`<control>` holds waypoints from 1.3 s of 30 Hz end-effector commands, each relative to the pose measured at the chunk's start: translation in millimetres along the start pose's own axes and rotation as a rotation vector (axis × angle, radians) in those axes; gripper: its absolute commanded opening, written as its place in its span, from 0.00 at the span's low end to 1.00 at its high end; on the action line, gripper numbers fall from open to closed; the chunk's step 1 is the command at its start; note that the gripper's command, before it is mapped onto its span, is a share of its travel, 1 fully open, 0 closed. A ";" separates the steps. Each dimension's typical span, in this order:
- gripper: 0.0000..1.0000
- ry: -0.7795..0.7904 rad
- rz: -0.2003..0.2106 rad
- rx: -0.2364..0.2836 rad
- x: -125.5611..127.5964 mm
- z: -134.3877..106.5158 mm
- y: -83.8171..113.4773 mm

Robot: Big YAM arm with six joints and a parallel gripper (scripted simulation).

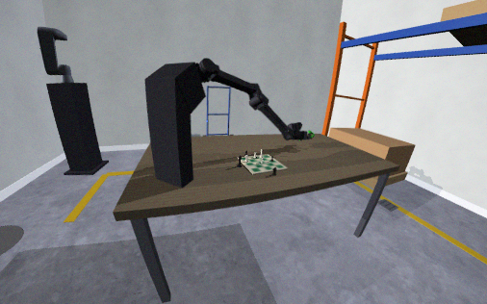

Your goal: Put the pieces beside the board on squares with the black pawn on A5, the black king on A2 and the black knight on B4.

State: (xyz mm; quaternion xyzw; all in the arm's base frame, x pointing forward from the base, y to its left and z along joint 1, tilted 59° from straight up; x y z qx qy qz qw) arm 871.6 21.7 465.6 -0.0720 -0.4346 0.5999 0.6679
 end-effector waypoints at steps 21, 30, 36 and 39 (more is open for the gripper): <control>1.00 -0.023 0.012 -0.043 10.3 37.9 -14.6; 1.00 -0.077 0.022 0.057 12.9 34.9 -9.2; 1.00 -0.138 0.025 0.156 14.5 33.0 1.2; 1.00 -0.202 0.019 0.254 15.1 32.0 15.7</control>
Point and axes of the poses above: the point where the finger pads meet when closed, its own y axis back along the fingers, its own x axis across the jaws, z = x × y, the point moved 7 cm from there along y, back along the fingers, and after that the axes turned 15 degrees about -y, right-handed, at the moved point
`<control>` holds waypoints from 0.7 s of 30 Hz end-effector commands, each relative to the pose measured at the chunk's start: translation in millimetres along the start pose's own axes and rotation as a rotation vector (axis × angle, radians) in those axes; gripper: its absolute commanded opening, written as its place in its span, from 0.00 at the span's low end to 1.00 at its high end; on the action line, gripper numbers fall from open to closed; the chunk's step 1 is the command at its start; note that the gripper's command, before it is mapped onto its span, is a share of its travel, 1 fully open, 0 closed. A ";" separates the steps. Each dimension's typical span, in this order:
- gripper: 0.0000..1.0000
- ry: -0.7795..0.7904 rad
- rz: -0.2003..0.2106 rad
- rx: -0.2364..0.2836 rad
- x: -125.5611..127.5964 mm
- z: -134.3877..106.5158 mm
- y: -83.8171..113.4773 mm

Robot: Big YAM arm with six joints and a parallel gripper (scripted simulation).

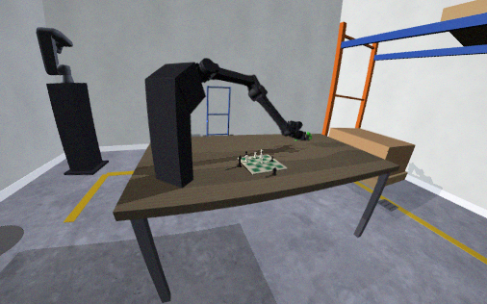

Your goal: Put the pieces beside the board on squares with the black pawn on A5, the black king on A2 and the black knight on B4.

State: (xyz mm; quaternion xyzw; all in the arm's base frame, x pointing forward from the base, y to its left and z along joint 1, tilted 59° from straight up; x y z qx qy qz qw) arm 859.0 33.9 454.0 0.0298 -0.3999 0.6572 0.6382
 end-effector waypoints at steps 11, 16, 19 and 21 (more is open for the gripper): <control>1.00 -0.383 -0.096 0.406 10.0 19.3 98.4; 1.00 -0.542 -0.194 0.584 5.0 13.4 168.2; 1.00 -0.624 -0.254 0.668 2.0 11.0 207.7; 1.00 -0.665 -0.286 0.708 0.5 10.0 228.3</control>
Point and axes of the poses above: the point where the finger pads meet when closed, its own y axis back along the fingers, its own x axis across the jaws, z = x × y, the point moved 7 cm from there along y, back along the fingers, and after that the axes turned 15 degrees about -y, right-handed, at the moved point
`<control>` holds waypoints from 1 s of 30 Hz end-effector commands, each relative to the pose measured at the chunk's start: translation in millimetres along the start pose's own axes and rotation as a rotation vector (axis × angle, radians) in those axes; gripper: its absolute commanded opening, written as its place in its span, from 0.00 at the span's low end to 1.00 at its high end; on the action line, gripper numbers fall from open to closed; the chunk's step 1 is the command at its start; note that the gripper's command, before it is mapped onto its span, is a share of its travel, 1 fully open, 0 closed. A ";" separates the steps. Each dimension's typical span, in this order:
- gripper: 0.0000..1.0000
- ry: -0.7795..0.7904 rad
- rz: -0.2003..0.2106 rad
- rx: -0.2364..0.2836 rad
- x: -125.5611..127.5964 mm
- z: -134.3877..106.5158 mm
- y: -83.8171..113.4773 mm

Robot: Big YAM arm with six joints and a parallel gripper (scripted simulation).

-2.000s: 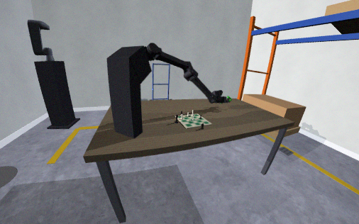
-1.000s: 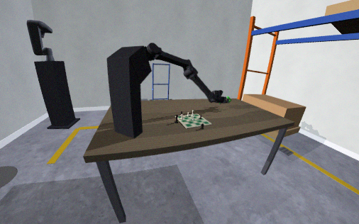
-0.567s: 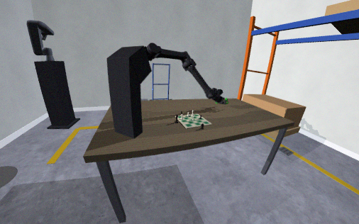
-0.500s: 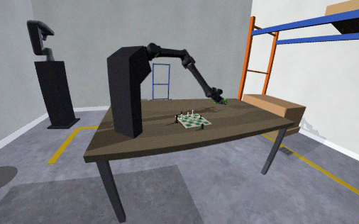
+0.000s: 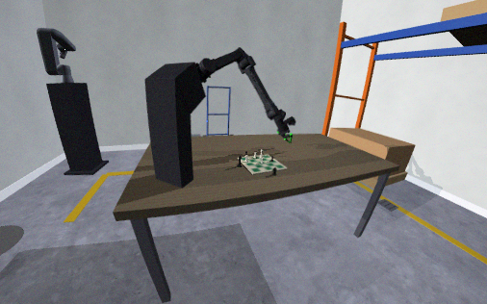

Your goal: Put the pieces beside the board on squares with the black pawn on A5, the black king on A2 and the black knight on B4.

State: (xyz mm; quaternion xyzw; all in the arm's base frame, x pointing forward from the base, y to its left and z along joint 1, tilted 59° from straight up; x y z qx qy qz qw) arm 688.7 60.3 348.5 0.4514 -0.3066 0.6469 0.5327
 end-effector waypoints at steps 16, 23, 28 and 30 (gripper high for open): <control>1.00 -0.645 -0.375 0.344 -106.6 -124.8 213.5; 1.00 -0.766 -0.470 0.396 -132.6 -153.1 260.4; 1.00 -0.784 -0.484 0.402 -136.4 -157.2 267.2; 1.00 -0.787 -0.487 0.402 -137.3 -158.0 268.7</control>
Point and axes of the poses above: the point where the finger pads meet when closed, its own y axis back along the fingers, its own x axis across the jaws, z = x × y, the point moved 7 cm from there along y, back along the fingers, and after that the axes turned 15 degrees about -y, right-handed, at the moved point
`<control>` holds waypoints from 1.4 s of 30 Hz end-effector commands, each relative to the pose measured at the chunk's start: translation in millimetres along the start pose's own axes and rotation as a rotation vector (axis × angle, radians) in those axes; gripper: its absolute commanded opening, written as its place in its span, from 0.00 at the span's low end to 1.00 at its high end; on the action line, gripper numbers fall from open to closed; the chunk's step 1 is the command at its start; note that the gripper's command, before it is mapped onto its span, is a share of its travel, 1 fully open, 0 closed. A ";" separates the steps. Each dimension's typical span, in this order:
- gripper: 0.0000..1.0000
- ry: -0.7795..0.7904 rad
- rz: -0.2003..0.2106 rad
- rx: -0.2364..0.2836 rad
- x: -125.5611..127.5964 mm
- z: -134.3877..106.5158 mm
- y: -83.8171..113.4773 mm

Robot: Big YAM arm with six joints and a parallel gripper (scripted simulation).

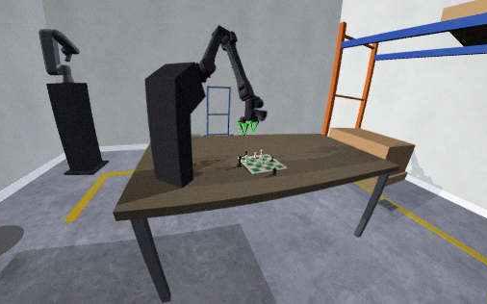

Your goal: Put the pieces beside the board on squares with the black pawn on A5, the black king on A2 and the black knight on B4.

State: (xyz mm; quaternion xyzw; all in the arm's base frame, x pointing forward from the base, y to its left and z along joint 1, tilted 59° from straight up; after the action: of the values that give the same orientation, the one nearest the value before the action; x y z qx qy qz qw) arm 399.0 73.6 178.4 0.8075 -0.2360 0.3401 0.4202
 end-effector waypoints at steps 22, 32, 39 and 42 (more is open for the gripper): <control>1.00 -0.022 -0.002 0.005 -2.8 -2.6 -60.1; 0.32 -0.010 0.023 0.009 5.9 -5.0 -52.8; 0.32 -0.022 0.000 0.003 -3.3 -1.7 -55.5; 0.32 -0.022 0.000 0.003 -3.3 -1.7 -55.5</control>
State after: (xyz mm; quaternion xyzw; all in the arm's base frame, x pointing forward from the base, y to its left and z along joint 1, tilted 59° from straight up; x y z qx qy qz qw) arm 433.9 103.5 146.7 0.8117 -0.2372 0.3310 0.4186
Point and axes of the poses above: the point where the finger pads meet when closed, its own y axis back along the fingers, its own x axis across the jaws, z = x × y, the point moved 7 cm from there along y, back along the fingers, and after that the axes turned 15 degrees about -y, right-handed, at the moved point
